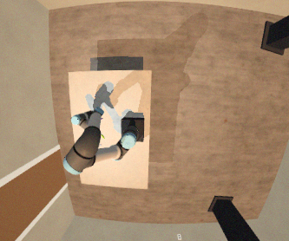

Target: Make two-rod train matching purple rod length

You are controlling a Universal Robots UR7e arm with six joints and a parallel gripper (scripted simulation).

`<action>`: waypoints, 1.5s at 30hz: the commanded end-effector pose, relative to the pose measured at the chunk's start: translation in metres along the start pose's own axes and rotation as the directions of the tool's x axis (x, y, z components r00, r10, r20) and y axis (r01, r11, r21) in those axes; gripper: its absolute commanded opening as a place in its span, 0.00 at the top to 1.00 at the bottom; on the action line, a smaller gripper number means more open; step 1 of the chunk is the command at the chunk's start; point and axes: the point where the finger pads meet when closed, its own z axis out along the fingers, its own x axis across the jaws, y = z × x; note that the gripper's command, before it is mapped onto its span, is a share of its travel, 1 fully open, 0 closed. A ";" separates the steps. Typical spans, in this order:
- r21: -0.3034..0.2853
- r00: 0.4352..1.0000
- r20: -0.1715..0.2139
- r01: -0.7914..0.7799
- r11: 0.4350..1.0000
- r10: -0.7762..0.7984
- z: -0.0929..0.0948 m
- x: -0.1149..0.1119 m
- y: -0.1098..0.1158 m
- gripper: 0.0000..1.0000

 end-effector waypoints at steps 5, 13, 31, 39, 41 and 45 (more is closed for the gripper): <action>-0.001 1.000 0.001 0.000 1.000 0.000 0.003 0.000 0.000 0.76; -0.001 1.000 0.001 0.000 1.000 0.000 0.010 0.000 0.000 0.76; -0.001 1.000 0.001 0.000 1.000 0.000 0.011 0.000 0.000 0.76; -0.001 1.000 0.001 0.000 1.000 0.000 0.011 0.000 0.000 0.76; -0.001 1.000 0.001 0.000 1.000 0.000 0.011 0.000 0.000 0.76; -0.001 1.000 0.001 0.000 1.000 0.000 0.011 0.000 0.000 0.76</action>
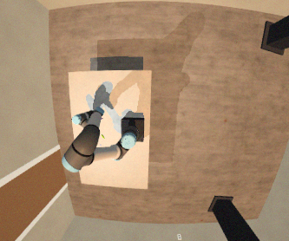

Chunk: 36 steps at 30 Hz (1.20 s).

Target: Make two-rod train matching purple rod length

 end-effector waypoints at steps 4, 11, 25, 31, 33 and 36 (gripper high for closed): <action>-0.001 1.000 0.001 0.000 1.000 0.000 0.000 0.000 0.000 0.76; -0.001 1.000 0.001 0.000 1.000 0.000 0.000 0.000 0.000 0.70; -0.001 1.000 0.001 0.000 1.000 0.000 0.000 0.000 0.000 0.46; -0.001 1.000 0.001 0.000 1.000 0.000 0.000 0.000 0.000 0.46; -0.001 1.000 0.001 0.000 1.000 0.000 0.000 0.000 0.000 0.46; -0.001 1.000 0.001 0.000 1.000 0.000 -0.001 0.000 0.000 0.46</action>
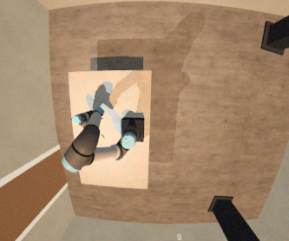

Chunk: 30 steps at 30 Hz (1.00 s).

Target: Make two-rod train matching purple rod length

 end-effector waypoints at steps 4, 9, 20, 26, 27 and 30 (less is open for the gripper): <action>-0.001 1.000 0.001 0.000 1.000 0.000 -0.003 0.000 0.000 0.46; -0.001 1.000 0.001 0.000 1.000 0.000 -0.015 0.000 0.000 0.46; -0.001 1.000 0.001 0.000 1.000 0.000 -0.064 0.000 0.000 0.46; -0.001 1.000 0.001 0.000 1.000 0.000 -0.083 0.000 0.000 0.46; -0.001 1.000 0.001 0.000 1.000 0.000 -0.085 0.000 0.000 0.46; -0.001 1.000 0.001 0.000 1.000 0.000 -0.090 0.000 0.000 0.46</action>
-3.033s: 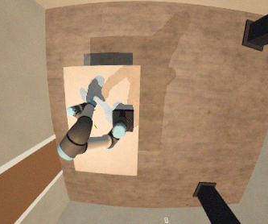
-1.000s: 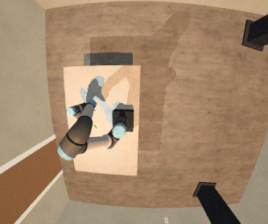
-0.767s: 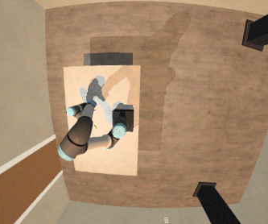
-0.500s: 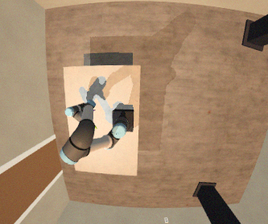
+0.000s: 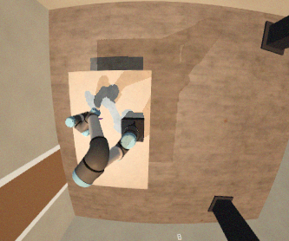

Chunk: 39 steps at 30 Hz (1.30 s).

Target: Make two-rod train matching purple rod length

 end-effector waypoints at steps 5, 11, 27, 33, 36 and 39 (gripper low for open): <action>0.000 1.000 -0.001 0.000 1.000 0.000 -0.009 0.000 0.000 0.00; 0.000 1.000 -0.001 0.000 1.000 0.000 -0.009 0.000 0.000 0.00; 0.000 1.000 -0.001 0.000 1.000 0.000 -0.009 0.000 0.000 0.00; 0.000 1.000 -0.001 0.000 1.000 0.000 -0.019 0.000 0.000 0.00; 0.000 1.000 -0.001 0.000 1.000 0.000 -0.031 0.000 0.000 0.00; 0.000 1.000 -0.001 0.000 1.000 0.000 -0.047 0.000 0.000 0.00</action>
